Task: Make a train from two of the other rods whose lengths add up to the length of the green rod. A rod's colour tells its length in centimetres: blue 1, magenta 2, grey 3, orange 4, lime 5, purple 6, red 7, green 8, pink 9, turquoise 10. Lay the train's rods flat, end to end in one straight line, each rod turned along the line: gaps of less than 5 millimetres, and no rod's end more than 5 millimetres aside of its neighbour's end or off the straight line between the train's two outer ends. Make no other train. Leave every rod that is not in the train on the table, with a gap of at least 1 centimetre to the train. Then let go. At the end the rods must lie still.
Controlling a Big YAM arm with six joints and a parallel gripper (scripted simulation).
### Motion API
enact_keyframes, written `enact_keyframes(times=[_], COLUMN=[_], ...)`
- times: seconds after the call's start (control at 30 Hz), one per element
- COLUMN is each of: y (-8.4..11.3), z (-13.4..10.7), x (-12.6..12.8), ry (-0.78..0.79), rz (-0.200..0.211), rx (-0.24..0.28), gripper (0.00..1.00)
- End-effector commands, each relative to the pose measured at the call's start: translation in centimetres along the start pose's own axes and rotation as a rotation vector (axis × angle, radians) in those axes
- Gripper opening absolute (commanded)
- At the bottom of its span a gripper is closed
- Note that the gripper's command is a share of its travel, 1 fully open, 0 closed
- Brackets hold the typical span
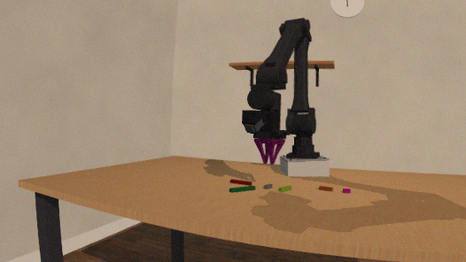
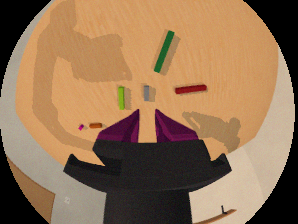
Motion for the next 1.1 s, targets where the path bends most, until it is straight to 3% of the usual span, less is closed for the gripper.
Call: enact_keyframes(times=[0.0, 0.23, 0.6, 0.63, 0.7, 1.07], y=[0.5, -0.7, -1.6, -1.2, -2.2, -3.8], z=[1.6, 0.4, 0.5, 1.4, 0.4, 0.7], x=[0.2, 0.3, 0.2, 0.0, 0.1, -0.1], ry=[-0.006, -0.006, -0.010, -0.011, -0.010, -0.010], rz=[-0.006, -0.005, -0.005, -0.006, -0.005, -0.006], rx=[-0.035, -0.006, -0.009, -0.029, -0.005, -0.011], gripper=[0.22, 0.22, 0.22, 0.22, 0.22, 0.22])
Point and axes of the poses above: the point where the finger pads meet when closed, its own y axis back along the fingers, its own x axis across the jaws, z = x × y, the point moved 8 cm from there along y, back along the fingers, and after that the axes turned 15 degrees about y, right-handed, at the moved point
